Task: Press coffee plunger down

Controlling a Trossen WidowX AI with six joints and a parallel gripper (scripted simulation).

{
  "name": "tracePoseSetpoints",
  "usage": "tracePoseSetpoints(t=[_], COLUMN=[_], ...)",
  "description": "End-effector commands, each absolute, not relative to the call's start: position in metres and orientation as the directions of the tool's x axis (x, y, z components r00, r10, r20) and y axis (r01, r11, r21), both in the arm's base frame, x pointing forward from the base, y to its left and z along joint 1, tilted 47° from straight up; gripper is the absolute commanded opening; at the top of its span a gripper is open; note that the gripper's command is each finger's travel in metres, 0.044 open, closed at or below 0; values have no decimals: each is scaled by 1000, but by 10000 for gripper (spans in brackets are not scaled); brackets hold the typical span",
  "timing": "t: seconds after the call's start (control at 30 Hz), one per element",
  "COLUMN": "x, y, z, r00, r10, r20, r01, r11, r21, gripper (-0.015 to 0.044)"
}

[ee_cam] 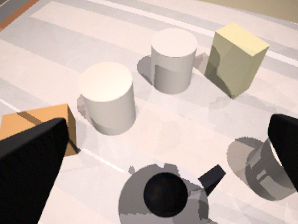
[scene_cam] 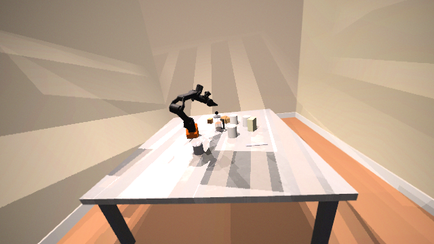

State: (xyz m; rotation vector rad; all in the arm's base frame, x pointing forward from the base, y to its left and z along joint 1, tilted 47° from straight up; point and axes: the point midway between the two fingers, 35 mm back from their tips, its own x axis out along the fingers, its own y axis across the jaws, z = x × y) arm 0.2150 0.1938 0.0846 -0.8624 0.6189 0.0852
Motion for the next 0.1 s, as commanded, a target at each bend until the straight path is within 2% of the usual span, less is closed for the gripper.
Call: tracePoseSetpoints(t=[0.0,0.07], x=[214,214], y=[194,194], z=[88,88], r00=[824,824], r10=[-176,-176], r20=[-539,-539], r01=[-307,-307], r11=[661,661], r21=[-685,-685], gripper=[440,440])
